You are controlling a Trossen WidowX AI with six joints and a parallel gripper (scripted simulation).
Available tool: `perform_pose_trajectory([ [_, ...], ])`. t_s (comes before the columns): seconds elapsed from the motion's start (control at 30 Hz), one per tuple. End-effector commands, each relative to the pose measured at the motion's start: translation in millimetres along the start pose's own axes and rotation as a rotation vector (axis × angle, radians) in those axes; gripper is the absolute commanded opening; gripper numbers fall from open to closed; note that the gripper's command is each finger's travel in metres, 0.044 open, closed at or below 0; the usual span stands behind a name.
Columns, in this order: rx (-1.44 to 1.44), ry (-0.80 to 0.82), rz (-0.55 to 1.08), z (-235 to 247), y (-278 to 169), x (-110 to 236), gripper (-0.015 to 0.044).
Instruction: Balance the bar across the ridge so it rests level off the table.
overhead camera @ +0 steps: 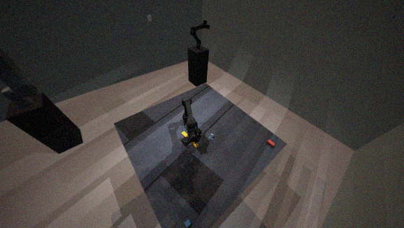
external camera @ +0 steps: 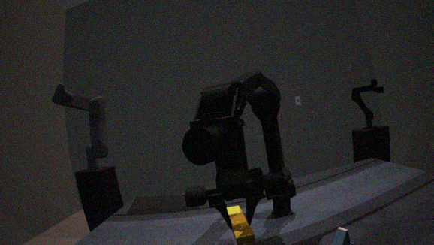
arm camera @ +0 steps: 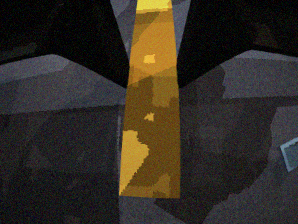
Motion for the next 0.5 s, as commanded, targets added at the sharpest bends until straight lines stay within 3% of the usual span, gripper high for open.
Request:
perform_pose_trajectory([
  [0.0, -0.043, -0.007, -0.004, 6, 5, 5, 0.0],
  [0.47, -0.333, -0.003, -0.007, 43, 39, 6, 0.0],
])
Point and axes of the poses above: the point midway between the two fingers, 35 mm back from their tips, its own x axis back along the fingers, its own z axis across the jaws, y = z × x, the point moved 9 cm from there along x, back along the fingers, and after that the axes turned 6 degrees about x, right-handed, at the moved point
